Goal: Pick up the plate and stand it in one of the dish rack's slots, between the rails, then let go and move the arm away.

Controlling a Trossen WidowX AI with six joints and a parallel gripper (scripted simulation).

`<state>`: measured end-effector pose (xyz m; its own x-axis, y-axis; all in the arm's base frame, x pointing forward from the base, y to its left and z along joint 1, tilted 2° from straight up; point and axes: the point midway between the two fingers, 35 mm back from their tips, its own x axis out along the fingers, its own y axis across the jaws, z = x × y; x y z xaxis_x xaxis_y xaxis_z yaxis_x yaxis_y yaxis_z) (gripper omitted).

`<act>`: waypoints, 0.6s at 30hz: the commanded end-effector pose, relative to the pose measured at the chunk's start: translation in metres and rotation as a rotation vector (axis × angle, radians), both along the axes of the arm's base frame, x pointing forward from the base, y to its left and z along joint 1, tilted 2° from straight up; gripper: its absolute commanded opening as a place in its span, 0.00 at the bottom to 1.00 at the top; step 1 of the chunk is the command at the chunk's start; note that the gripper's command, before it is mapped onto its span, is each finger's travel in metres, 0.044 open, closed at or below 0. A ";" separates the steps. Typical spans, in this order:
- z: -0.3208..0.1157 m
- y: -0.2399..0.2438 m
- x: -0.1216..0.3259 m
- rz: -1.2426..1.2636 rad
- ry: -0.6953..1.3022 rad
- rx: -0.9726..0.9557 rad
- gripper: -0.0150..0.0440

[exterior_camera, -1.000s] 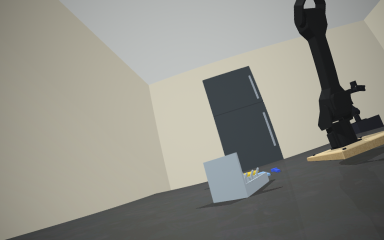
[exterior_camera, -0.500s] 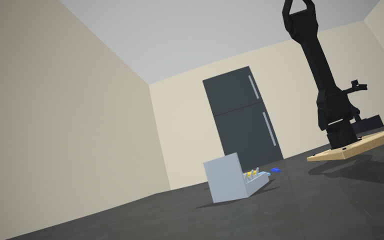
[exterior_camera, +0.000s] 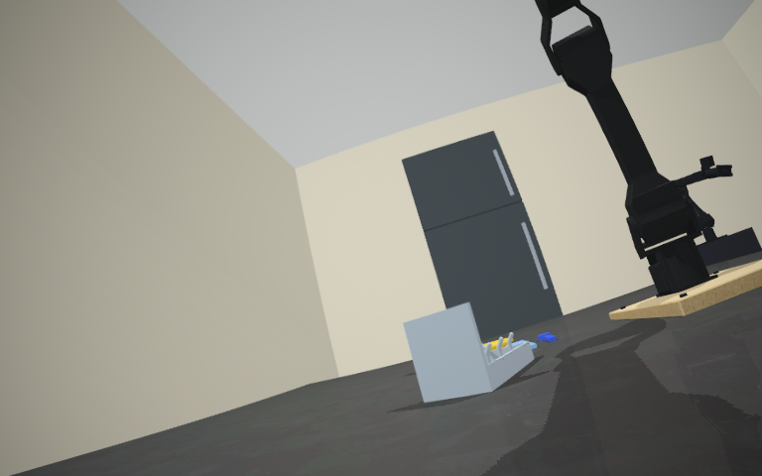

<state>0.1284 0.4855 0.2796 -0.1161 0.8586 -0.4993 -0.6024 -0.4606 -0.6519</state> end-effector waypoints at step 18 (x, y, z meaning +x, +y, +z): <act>-0.057 -0.122 0.155 -0.601 0.252 -0.221 0.93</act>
